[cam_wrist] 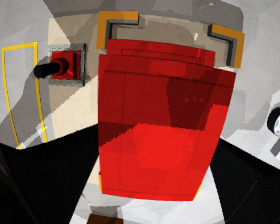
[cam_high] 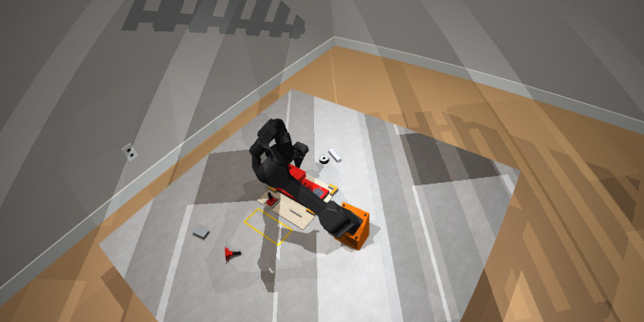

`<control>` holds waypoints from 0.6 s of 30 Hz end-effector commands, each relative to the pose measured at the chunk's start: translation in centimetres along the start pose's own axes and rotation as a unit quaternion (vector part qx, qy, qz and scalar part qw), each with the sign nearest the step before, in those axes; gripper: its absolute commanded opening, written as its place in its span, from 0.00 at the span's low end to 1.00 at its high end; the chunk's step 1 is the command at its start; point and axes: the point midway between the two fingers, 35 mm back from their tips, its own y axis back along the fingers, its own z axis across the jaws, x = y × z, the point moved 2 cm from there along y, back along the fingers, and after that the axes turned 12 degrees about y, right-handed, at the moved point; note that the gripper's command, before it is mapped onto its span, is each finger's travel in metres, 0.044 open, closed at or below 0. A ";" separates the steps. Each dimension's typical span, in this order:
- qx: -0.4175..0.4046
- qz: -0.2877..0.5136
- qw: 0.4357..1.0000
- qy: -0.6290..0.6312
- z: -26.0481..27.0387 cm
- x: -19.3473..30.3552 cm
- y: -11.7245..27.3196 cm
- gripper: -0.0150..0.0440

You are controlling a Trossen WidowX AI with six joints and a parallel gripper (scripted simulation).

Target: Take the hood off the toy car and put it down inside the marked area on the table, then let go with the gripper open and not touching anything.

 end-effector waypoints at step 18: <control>0.010 -0.004 1.000 0.000 7.5 -2.0 1.9 0.25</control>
